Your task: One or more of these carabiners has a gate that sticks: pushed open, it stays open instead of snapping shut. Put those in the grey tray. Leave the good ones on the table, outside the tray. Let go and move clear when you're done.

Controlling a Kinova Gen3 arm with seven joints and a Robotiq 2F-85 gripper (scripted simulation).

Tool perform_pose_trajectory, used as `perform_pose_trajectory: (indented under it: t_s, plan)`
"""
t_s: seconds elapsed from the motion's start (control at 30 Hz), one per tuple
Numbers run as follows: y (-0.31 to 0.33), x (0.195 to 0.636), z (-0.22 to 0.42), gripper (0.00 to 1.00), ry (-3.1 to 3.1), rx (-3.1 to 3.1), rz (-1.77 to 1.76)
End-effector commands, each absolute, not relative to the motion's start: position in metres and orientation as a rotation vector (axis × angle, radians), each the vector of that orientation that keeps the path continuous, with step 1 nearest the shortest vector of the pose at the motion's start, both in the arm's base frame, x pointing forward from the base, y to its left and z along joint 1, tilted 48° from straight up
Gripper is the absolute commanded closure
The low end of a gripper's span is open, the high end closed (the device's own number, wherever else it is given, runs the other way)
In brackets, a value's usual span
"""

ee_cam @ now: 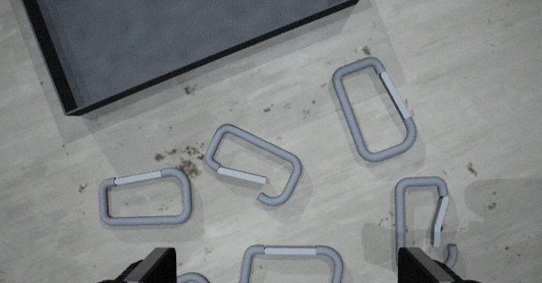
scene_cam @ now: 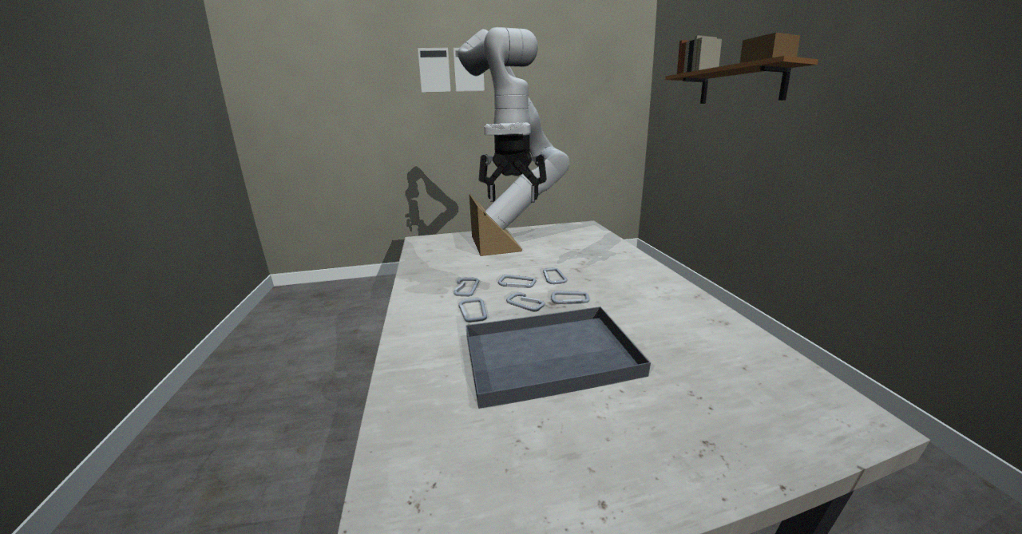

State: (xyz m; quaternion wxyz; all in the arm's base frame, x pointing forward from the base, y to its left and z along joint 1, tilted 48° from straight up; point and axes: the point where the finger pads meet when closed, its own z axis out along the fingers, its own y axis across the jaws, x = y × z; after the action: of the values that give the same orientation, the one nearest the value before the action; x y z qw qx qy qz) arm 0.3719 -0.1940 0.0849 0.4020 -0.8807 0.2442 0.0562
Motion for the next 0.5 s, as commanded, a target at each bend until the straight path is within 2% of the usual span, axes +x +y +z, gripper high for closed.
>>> perform_pose_trajectory:
  t_s: [0.0, 0.17, 0.2, 0.47]
  plan:
    - [-0.195, 0.364, 0.080, 0.00, 0.627, -2.214, 0.139]
    - [-0.195, 0.364, 0.080, 0.00, 0.627, -2.214, 0.139]
    - [-0.178, 0.331, 0.034, 0.00, 0.622, -2.218, 0.141]
    - [-0.178, 0.331, 0.034, 0.00, 0.622, -2.218, 0.141]
